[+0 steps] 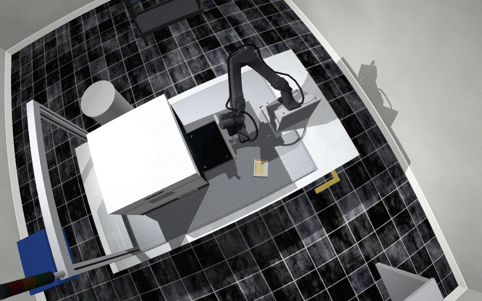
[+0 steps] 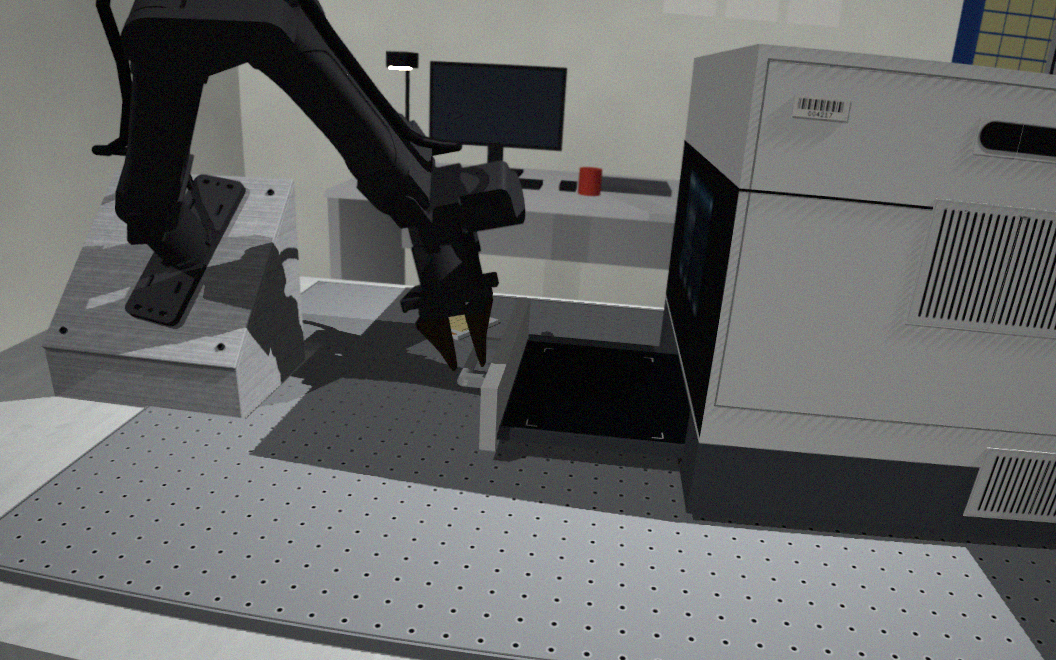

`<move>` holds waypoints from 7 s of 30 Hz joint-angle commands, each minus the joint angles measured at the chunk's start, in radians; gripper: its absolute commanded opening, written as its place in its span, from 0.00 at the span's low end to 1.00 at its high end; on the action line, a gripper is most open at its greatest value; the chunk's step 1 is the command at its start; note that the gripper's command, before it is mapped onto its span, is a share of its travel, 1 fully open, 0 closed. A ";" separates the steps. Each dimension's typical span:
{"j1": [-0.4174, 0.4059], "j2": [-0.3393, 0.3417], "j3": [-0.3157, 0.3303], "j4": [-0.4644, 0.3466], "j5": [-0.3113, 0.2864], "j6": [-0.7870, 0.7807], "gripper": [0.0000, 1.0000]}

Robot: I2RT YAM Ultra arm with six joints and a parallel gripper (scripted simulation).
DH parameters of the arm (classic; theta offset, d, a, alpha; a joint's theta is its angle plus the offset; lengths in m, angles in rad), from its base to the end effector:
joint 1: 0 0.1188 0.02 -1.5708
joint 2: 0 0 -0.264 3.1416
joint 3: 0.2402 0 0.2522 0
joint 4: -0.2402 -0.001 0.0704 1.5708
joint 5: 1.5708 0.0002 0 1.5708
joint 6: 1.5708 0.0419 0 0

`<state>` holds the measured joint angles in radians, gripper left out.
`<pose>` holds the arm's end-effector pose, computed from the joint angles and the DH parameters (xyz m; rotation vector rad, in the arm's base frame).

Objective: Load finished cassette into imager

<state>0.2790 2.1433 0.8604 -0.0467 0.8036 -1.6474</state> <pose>0.3096 0.0583 0.0262 2.0669 -1.6010 1.0597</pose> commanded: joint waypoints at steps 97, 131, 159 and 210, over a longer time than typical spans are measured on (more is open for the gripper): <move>0.184 -0.176 0.069 -0.386 0.016 0.250 0.35; 0.348 -0.230 0.088 -0.678 0.021 0.861 0.35; 0.399 -0.123 0.333 -1.127 -0.086 1.934 0.35; 0.201 -0.017 0.249 -0.678 0.066 1.163 0.35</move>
<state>0.4477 2.1601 1.1339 -0.8055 0.8536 -0.3134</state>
